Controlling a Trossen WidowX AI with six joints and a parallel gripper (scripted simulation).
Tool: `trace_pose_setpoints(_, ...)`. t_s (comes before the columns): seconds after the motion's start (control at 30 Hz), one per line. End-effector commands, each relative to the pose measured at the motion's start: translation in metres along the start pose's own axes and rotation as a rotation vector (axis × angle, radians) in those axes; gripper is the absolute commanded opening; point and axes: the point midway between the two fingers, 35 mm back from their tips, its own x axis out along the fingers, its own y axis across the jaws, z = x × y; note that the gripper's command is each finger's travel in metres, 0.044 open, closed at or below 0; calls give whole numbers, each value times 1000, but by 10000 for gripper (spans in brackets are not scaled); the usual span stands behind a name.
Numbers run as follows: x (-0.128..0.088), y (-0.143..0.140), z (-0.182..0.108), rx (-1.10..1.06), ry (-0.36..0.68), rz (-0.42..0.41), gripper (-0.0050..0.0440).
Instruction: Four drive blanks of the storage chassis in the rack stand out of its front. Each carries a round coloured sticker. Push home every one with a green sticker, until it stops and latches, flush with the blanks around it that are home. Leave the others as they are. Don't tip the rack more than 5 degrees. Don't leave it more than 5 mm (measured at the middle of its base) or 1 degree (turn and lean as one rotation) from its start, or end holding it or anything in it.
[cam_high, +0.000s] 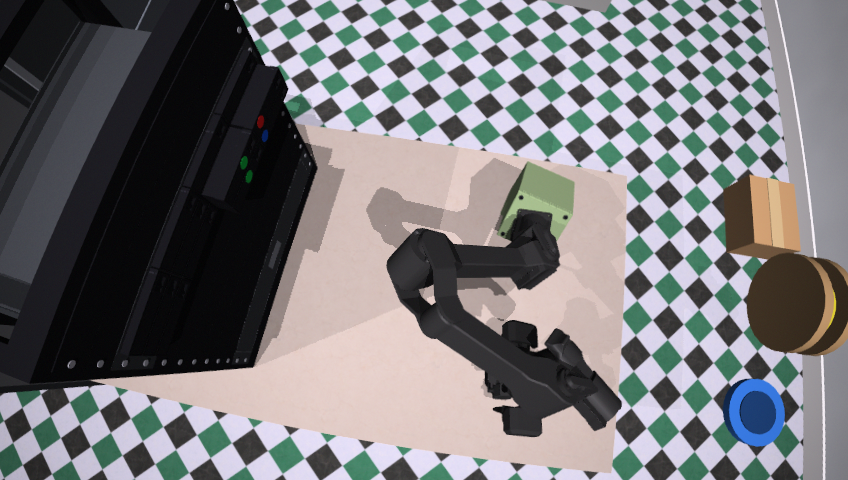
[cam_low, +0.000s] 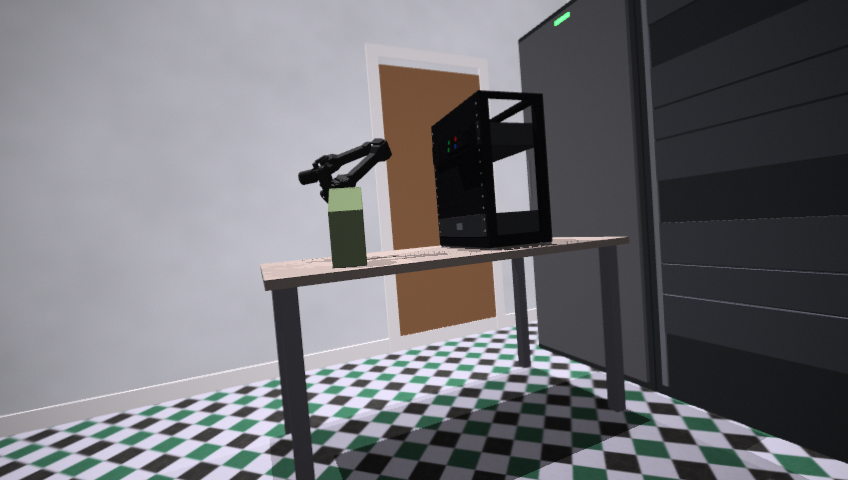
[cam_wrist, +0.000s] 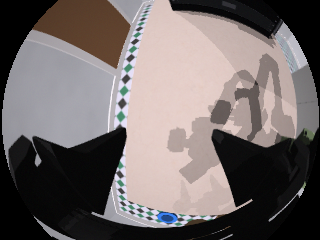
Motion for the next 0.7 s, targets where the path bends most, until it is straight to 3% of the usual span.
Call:
trace_pose_setpoints(0.0, -1, 2, 1, 8, 2, 2, 400)
trace_pose_setpoints(0.53, -1, 2, 1, 8, 2, 2, 400)
trace_pose_setpoints(0.57, -1, 2, 1, 8, 2, 2, 440)
trace_pose_setpoints(0.67, -1, 2, 1, 8, 2, 2, 440)
